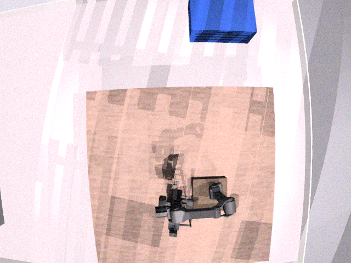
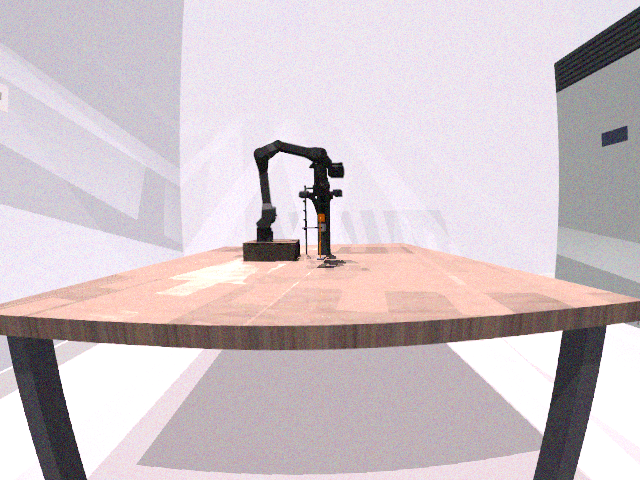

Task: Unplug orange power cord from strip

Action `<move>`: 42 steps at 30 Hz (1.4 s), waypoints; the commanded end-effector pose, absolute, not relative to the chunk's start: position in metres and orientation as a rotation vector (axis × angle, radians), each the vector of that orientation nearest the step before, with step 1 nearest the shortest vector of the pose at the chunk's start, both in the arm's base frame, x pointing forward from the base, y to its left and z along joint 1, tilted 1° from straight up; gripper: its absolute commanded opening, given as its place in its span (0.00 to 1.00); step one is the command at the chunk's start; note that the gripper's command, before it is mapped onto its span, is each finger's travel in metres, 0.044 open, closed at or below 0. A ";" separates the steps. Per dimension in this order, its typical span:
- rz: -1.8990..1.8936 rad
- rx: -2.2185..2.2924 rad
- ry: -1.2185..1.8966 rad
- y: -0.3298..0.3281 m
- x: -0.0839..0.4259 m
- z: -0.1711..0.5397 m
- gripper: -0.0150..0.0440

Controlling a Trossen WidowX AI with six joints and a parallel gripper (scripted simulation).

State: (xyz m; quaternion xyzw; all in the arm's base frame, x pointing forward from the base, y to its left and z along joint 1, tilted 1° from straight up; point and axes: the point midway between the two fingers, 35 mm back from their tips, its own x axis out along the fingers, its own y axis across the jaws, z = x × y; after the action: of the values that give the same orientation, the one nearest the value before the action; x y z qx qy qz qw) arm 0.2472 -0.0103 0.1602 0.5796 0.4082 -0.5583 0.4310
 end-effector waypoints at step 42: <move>-1.391 1.445 1.021 0.001 0.251 0.150 0.25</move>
State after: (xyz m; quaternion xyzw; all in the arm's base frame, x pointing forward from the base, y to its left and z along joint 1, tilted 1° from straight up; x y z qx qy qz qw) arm 0.2508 0.0049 0.1500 0.5794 0.4103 -0.5577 0.4299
